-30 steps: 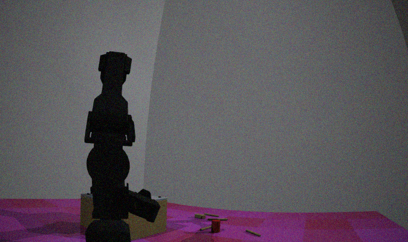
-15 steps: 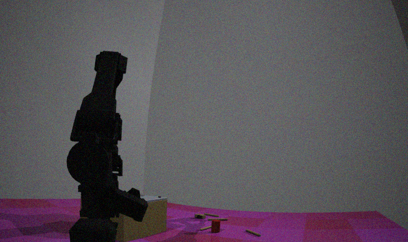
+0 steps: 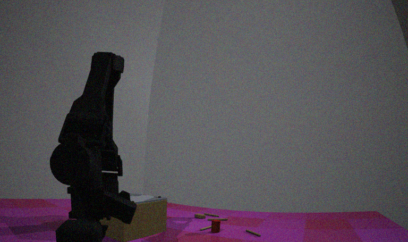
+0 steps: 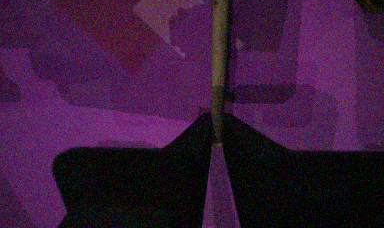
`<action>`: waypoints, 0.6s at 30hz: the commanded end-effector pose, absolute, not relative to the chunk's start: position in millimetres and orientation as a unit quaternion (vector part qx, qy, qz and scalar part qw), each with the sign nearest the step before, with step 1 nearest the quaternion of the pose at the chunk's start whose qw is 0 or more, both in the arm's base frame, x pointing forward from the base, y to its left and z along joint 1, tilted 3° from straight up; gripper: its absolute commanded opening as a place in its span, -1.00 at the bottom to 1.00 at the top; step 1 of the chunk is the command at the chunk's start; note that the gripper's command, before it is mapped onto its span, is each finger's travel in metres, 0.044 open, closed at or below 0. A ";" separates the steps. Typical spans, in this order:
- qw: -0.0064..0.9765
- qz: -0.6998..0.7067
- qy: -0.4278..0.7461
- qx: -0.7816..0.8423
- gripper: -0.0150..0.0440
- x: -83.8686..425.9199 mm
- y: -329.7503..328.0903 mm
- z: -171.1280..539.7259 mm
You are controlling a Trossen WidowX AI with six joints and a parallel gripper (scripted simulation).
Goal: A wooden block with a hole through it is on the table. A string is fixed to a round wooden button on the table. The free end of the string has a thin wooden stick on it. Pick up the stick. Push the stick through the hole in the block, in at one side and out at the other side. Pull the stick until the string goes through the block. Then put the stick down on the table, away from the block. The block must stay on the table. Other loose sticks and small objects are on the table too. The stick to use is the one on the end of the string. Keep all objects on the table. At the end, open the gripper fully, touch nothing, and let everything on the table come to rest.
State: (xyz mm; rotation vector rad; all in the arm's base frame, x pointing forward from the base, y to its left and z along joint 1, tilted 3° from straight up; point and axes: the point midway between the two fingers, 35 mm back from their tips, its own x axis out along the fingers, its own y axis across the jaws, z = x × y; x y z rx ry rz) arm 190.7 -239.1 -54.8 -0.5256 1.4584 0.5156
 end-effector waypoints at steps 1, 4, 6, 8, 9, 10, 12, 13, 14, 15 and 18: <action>0.684 0.232 0.650 -0.236 -0.49 187.0 -239.3 -60.2; 0.684 0.232 0.650 -0.236 -0.49 187.0 -239.3 -60.2; 0.685 0.229 0.651 -0.235 -0.31 188.3 -239.6 -57.6; 0.685 0.229 0.651 -0.235 -0.14 188.3 -239.6 -57.6; 0.685 0.229 0.651 -0.235 -0.05 188.3 -239.6 -57.6; 0.685 0.229 0.651 -0.235 0.04 188.3 -239.6 -57.6; 0.685 0.229 0.651 -0.235 0.22 189.5 -240.2 -47.7; 0.685 0.229 0.650 -0.235 0.22 190.6 -240.5 -35.1; 0.685 0.229 0.650 -0.235 0.22 191.5 -240.1 -18.2; 0.685 0.229 0.650 -0.235 0.22 191.7 -238.9 -1.1; 0.685 0.230 0.650 -0.235 0.22 191.0 -235.9 22.4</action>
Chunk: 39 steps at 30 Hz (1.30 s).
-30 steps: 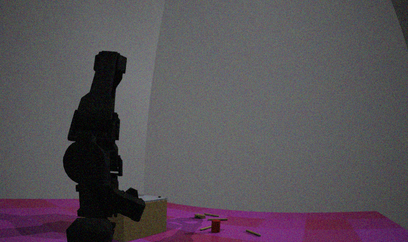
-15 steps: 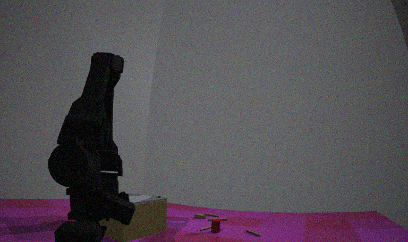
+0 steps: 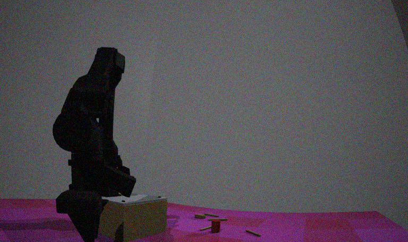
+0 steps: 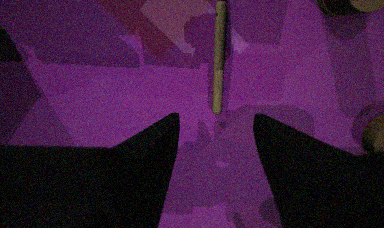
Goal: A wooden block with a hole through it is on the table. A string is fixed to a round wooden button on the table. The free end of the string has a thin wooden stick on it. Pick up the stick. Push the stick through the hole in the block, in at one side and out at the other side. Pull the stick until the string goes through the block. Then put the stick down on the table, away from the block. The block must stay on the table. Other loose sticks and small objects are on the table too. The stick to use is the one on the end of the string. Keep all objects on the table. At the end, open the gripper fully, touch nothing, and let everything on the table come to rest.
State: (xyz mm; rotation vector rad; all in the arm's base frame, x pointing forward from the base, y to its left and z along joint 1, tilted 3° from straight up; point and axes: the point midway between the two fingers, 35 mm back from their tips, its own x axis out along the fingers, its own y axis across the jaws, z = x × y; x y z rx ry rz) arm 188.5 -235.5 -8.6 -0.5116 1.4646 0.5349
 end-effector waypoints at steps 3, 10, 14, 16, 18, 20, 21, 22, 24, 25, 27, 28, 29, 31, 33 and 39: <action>0.685 0.230 0.650 -0.235 0.22 191.0 -235.9 22.4; 0.686 0.226 0.648 -0.242 0.67 193.2 -239.4 19.9; 0.686 0.227 0.649 -0.240 1.00 193.5 -238.1 38.3; 0.685 0.228 0.649 -0.240 1.00 193.3 -237.1 47.1; 0.685 0.228 0.649 -0.240 1.00 193.3 -237.1 47.1; 0.685 0.228 0.649 -0.240 1.00 193.3 -237.1 47.1; 0.685 0.228 0.649 -0.240 1.00 193.5 -237.5 44.6; 0.685 0.229 0.649 -0.241 1.00 193.6 -237.9 42.1; 0.685 0.228 0.648 -0.241 1.00 193.8 -238.0 43.5; 0.685 0.228 0.648 -0.241 1.00 193.8 -238.0 43.5; 0.685 0.228 0.648 -0.241 1.00 193.8 -238.0 43.5; 0.685 0.228 0.648 -0.241 1.00 193.8 -238.0 43.5; 0.685 0.228 0.648 -0.241 1.00 193.8 -238.0 43.5; 0.685 0.228 0.648 -0.241 1.00 193.8 -238.0 43.5; 0.685 0.228 0.648 -0.241 1.00 193.8 -238.0 43.5; 0.685 0.228 0.648 -0.241 1.00 193.8 -238.0 43.5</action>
